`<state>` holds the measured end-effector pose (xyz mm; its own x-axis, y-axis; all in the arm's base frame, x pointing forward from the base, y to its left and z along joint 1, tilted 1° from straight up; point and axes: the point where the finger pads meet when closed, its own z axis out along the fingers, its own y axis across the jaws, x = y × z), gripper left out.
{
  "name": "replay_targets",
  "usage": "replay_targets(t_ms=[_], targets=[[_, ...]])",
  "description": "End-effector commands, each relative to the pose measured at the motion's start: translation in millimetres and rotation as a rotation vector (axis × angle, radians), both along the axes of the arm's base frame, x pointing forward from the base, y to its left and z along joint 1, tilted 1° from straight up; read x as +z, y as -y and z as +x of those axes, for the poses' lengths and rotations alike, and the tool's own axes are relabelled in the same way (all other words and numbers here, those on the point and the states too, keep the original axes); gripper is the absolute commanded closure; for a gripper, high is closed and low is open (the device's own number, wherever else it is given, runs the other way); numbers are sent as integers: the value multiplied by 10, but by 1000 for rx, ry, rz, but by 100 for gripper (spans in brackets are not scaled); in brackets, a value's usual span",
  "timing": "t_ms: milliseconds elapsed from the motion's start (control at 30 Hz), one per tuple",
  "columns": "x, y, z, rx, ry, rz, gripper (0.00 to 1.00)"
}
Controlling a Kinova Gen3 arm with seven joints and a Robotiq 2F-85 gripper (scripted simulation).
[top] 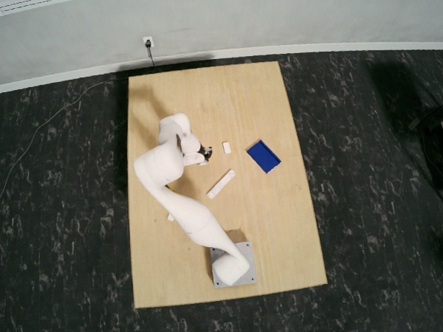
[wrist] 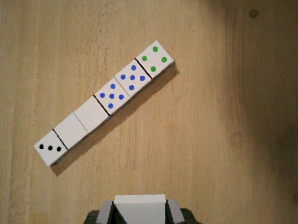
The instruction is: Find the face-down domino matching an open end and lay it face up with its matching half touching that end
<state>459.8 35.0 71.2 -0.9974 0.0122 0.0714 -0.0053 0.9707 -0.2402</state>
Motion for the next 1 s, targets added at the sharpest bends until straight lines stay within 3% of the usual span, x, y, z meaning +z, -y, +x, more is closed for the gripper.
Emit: replay_targets(t_ms=[0, 100, 167, 667, 733, 767, 967], targets=[[5, -20, 12, 112, -116, -84, 69], [6, -30, 22, 210, -209, -156, 69], [6, -30, 22, 210, -209, -156, 69], [10, -86, 98, 788, -741, -581, 69], [10, -86, 98, 788, -741, -581, 69], [9, -89, 102, 888, -846, -656, 69], [10, -105, 125, 1071, -1017, -790, 69]])
